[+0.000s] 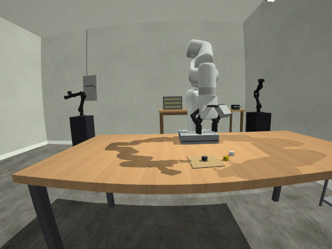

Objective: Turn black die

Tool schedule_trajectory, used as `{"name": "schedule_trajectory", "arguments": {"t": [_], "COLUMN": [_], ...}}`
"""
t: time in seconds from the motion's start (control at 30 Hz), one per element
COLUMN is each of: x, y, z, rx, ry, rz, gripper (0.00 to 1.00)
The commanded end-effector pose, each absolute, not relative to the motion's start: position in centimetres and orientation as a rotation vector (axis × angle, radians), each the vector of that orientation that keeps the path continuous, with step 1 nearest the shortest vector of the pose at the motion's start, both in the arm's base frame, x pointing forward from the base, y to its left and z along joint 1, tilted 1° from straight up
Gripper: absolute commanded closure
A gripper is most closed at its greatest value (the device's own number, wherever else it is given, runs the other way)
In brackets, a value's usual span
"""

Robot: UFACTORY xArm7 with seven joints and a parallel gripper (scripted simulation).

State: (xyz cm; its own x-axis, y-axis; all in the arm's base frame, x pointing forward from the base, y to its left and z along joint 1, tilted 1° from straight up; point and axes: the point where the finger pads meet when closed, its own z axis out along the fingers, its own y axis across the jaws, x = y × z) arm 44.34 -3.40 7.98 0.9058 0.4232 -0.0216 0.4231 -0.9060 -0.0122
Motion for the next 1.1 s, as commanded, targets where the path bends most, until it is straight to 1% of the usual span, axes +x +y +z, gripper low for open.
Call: {"name": "schedule_trajectory", "arguments": {"t": [0.0,0.23,0.63,1.07], "x": [44.5,44.5,44.6,44.6], "y": [-3.4,-3.4,-3.4,-3.4], "z": [8.2,8.8,12.3,13.4], "rx": [-3.06,-3.06,-3.06,-3.06], "ry": [-0.68,-0.68,-0.68,-0.68], "rz": [0.031,0.031,0.031,0.031], "gripper": [0.0,0.0,0.0,0.0]}}
